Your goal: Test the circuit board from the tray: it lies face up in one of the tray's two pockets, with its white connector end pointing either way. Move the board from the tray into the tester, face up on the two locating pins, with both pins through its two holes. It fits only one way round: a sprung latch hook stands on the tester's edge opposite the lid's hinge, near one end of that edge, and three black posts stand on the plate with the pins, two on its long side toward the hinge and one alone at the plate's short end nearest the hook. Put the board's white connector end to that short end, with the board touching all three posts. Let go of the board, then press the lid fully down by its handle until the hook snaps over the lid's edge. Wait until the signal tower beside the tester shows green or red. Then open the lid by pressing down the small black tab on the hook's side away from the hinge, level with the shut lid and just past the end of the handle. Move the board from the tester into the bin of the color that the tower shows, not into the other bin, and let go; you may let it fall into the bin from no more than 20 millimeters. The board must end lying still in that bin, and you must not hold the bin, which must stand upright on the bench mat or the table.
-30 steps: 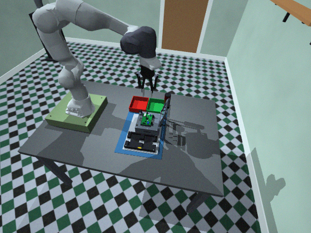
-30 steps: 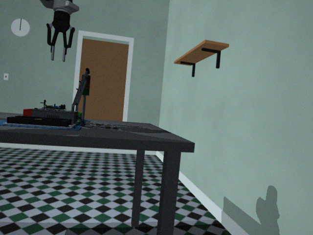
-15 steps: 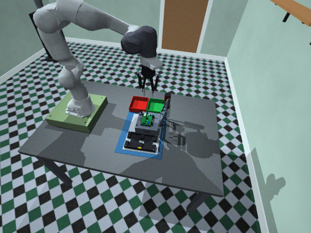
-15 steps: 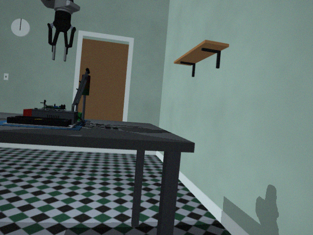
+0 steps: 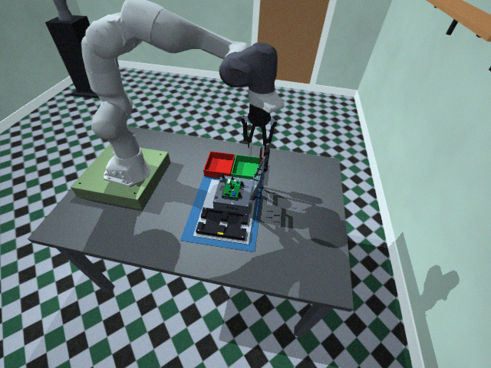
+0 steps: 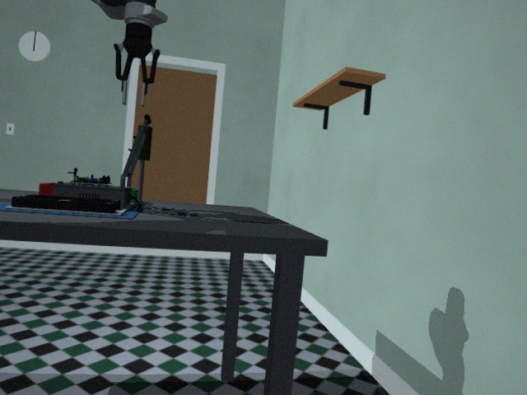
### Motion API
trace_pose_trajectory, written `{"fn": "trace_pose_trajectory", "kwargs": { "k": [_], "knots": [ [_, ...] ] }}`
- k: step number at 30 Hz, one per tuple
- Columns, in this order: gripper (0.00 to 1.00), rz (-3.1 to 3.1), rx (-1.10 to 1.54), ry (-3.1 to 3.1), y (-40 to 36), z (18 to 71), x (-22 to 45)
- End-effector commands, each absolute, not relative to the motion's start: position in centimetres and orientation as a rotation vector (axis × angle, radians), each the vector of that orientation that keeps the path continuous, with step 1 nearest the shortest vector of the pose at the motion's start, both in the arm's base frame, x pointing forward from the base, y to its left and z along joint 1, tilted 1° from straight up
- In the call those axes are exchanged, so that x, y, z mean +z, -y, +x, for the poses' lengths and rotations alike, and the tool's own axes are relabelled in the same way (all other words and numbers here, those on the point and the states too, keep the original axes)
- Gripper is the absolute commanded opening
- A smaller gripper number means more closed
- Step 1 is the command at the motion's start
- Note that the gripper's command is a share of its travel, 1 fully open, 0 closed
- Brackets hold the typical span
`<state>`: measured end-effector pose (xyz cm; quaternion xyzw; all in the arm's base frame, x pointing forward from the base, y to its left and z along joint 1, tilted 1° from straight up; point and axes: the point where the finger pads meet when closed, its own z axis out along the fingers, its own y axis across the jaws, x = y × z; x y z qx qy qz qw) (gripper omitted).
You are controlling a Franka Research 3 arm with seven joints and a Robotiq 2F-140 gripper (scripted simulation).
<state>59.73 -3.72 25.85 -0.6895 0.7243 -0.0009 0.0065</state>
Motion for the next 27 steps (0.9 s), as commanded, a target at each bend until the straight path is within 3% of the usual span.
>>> {"fn": "trace_pose_trajectory", "kwargs": {
  "k": [1,6,27],
  "knots": [
    [0.30,-2.177,0.025,-2.255,3.7,61.7,25.6],
    [0.30,-2.177,0.025,-2.255,3.8,63.9,25.6],
    [0.30,-2.177,0.025,-2.255,3.8,64.3,25.4]
  ]
}}
